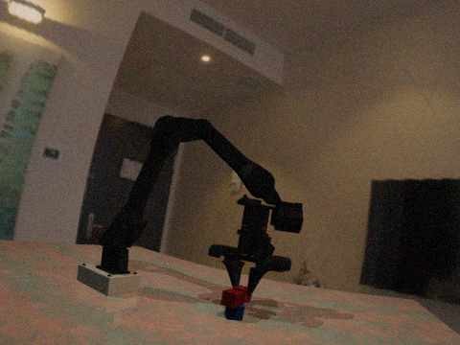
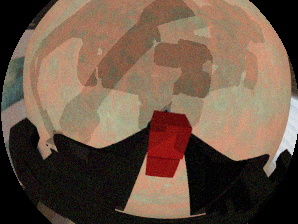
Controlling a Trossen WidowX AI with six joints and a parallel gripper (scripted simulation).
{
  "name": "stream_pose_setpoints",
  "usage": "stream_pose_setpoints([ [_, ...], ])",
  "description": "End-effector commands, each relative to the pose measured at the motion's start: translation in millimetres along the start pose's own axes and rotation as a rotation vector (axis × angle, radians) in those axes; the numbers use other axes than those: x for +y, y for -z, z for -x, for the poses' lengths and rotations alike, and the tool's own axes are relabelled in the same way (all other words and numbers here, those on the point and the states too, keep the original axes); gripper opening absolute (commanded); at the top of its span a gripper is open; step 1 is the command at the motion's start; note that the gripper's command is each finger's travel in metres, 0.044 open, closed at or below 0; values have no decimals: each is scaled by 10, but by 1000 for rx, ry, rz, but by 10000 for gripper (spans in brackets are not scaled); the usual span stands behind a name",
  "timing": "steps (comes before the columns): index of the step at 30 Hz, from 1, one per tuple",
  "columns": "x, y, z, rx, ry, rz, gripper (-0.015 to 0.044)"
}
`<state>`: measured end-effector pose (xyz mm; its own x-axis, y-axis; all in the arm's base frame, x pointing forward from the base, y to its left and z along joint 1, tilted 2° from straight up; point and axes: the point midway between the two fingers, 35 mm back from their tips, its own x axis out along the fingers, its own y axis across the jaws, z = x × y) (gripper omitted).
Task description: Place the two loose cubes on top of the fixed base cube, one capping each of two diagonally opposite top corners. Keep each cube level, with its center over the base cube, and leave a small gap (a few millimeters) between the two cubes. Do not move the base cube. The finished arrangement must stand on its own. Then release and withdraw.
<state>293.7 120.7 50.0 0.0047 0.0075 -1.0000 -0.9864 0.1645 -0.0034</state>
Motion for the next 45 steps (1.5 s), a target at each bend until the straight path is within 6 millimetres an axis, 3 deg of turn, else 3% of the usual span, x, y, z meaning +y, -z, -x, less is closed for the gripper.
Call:
stream_pose_setpoints([
  [1,7,-6,-15,-3,-4,-3,105],
  [18,7,-6,-28,-3,-4,-3,105],
  [22,7,-6,-28,-3,-4,-3,205],
  [27,7,-6,-28,-3,-4,-3,205],
  [45,0,1,326,0,-1,0,205],
])
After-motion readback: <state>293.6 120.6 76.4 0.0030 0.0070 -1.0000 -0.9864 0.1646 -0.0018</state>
